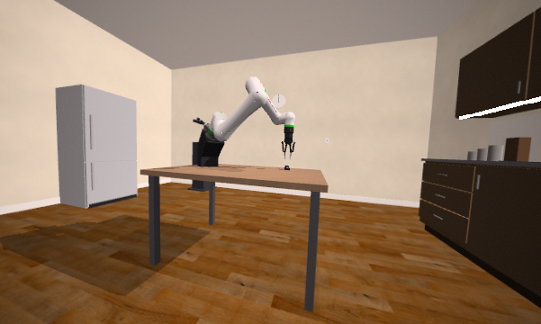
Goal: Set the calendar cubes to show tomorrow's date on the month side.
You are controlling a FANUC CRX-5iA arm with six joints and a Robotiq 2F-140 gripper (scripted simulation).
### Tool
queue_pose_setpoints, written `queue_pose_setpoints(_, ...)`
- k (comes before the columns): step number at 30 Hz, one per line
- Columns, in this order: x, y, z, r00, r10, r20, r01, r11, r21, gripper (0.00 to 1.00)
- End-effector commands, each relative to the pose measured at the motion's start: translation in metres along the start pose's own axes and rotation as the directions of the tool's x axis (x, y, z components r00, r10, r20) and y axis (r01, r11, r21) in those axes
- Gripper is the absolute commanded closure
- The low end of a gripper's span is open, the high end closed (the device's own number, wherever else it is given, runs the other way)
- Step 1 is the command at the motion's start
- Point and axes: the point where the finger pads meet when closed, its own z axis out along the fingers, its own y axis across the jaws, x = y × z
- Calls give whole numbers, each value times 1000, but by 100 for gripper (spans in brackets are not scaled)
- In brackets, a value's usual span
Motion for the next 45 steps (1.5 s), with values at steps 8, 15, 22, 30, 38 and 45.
queue_pose_setpoints(8, 0, 0, -12, 1000, 0, 0, 0, 1000, 0, 0)
queue_pose_setpoints(15, 0, 0, -12, 1000, 0, 0, 0, 1000, 0, 0)
queue_pose_setpoints(22, 0, 0, -12, 1000, 0, 0, 0, 1000, 0, 0)
queue_pose_setpoints(30, 0, 0, -12, 1000, 0, 0, 0, 1000, 0, 0)
queue_pose_setpoints(38, 0, 0, -24, 1000, 0, 0, 0, 1000, 0, 0)
queue_pose_setpoints(45, 0, 0, -40, 1000, 0, 0, 0, 1000, 0, 0)
